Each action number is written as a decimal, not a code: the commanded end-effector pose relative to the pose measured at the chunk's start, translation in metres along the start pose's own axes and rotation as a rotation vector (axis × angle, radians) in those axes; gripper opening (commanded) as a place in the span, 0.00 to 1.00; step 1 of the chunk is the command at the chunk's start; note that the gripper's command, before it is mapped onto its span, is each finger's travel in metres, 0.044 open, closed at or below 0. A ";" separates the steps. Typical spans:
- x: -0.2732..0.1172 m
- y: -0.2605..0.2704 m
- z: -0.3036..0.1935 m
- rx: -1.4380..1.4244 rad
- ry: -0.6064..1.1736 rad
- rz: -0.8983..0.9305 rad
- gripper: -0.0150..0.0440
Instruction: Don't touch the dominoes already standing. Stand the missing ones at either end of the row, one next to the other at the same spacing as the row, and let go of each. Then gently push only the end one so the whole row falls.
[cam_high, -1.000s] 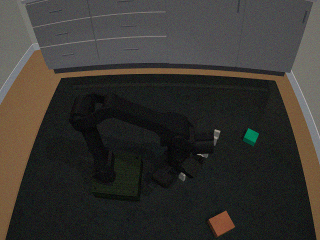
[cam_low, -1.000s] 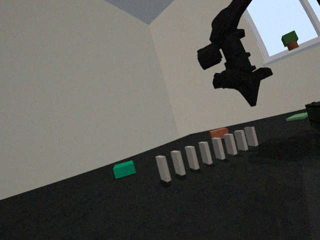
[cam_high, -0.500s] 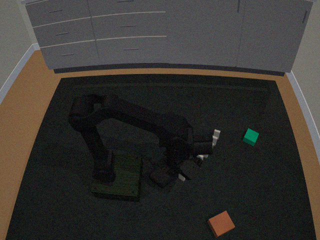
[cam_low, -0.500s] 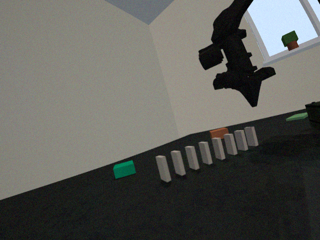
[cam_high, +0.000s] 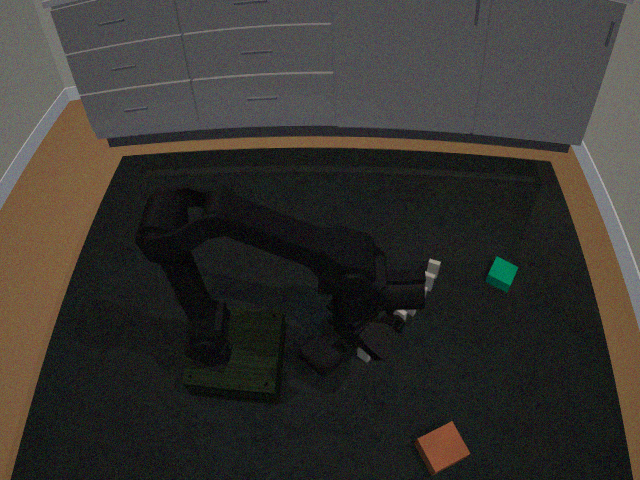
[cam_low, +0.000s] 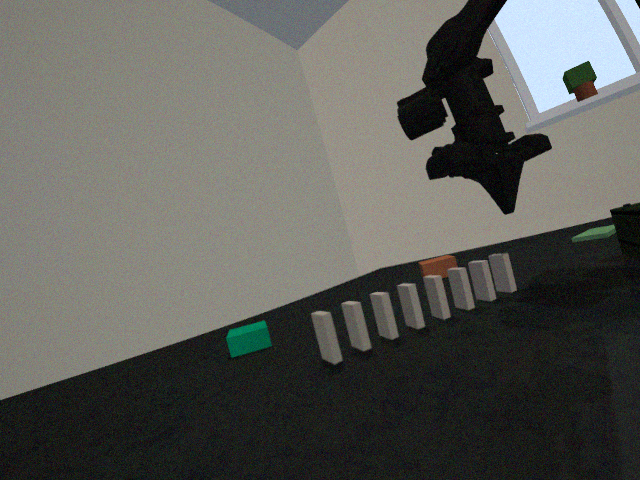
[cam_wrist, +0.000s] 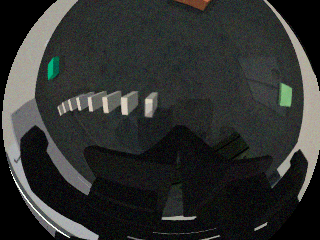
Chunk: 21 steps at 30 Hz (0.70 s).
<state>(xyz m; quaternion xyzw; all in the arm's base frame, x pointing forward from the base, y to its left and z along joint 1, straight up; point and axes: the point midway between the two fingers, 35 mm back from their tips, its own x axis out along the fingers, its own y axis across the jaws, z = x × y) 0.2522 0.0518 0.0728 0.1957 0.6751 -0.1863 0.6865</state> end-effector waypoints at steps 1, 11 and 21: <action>0.000 0.000 0.000 0.006 -0.002 0.000 0.25; 0.000 0.000 0.000 0.006 -0.002 0.000 0.25; 0.071 0.000 0.001 0.006 -0.002 0.000 0.25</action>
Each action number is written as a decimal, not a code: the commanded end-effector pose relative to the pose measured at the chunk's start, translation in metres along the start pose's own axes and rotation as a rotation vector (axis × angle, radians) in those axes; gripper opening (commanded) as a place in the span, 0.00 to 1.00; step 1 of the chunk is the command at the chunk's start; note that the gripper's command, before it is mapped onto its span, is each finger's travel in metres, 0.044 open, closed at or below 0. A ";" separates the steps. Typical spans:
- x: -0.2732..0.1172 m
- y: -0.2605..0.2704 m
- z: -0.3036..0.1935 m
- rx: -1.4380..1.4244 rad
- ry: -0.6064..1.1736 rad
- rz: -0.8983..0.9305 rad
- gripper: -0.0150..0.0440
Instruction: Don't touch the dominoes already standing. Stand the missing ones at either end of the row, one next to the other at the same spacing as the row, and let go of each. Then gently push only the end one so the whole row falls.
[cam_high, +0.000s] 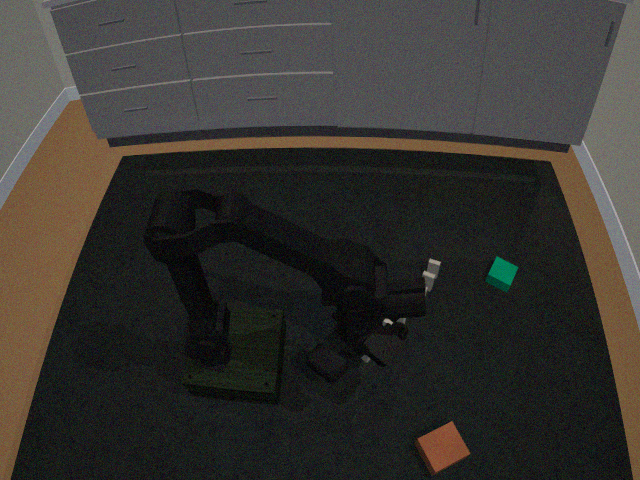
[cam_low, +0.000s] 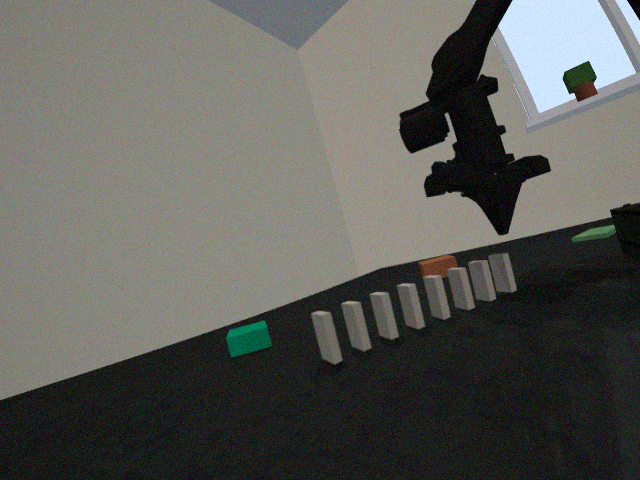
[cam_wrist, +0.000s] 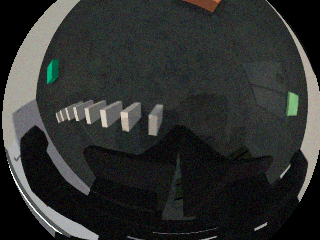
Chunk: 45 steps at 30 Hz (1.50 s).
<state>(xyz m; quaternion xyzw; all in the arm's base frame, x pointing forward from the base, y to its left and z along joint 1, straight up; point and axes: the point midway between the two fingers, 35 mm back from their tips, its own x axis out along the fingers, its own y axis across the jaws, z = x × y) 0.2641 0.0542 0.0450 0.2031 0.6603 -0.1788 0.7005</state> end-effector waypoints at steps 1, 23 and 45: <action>0.049 -0.010 -0.010 0.006 0.032 -0.032 0.25; 0.052 0.016 -0.009 0.006 0.032 -0.029 0.25; -0.005 0.051 -0.007 0.006 0.027 -0.023 0.25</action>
